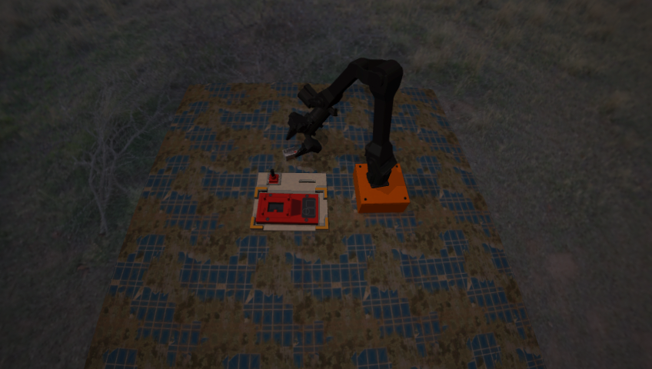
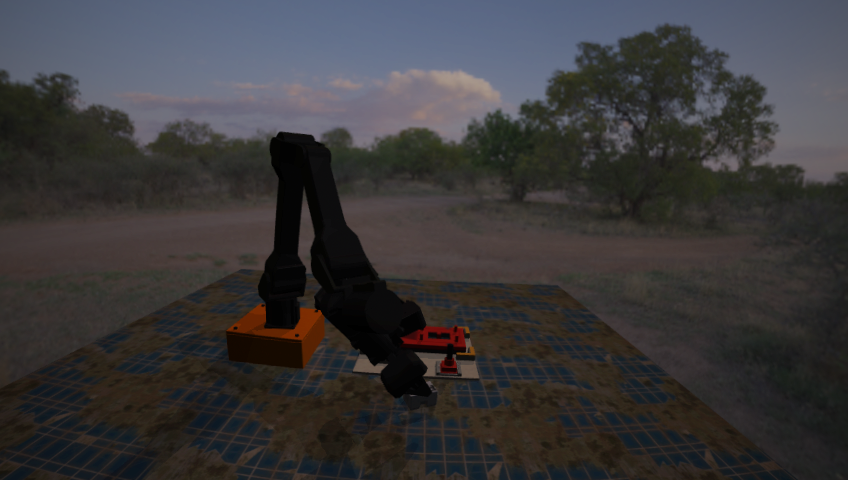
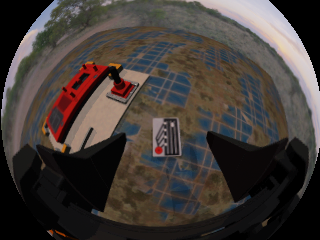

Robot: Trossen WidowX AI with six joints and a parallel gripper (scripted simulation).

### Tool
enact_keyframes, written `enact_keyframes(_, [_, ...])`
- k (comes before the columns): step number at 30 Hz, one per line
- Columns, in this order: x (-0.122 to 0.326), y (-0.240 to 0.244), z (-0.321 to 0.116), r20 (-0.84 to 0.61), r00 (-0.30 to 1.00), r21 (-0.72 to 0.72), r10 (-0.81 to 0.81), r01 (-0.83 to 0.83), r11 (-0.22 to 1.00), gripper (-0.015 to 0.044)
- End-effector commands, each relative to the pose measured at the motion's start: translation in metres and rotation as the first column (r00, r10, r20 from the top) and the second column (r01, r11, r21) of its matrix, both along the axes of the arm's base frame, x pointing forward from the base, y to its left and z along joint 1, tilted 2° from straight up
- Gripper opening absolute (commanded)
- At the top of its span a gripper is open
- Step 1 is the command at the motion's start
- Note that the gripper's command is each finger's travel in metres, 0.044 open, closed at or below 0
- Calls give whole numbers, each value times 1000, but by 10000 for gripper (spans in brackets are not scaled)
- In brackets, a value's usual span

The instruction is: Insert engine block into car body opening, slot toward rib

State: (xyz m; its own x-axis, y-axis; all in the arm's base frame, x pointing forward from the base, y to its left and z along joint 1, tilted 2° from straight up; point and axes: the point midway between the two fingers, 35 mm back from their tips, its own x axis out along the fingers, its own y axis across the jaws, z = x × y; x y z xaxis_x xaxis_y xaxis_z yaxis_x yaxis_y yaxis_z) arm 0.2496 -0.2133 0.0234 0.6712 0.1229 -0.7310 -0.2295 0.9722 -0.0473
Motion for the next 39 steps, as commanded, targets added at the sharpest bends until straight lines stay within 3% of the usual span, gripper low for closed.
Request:
enact_keyframes(1, [0,0,0,0,1000,1,-1,1,1000,440])
enact_keyframes(17, [0,0,0,-8,1000,15,-17,17,1000,440])
enact_keyframes(28, [5,-1,-2,-162,950,217,-267,298,930,440])
enact_keyframes(39, [9,-1,-2,-348,807,333,-477,583,741,440])
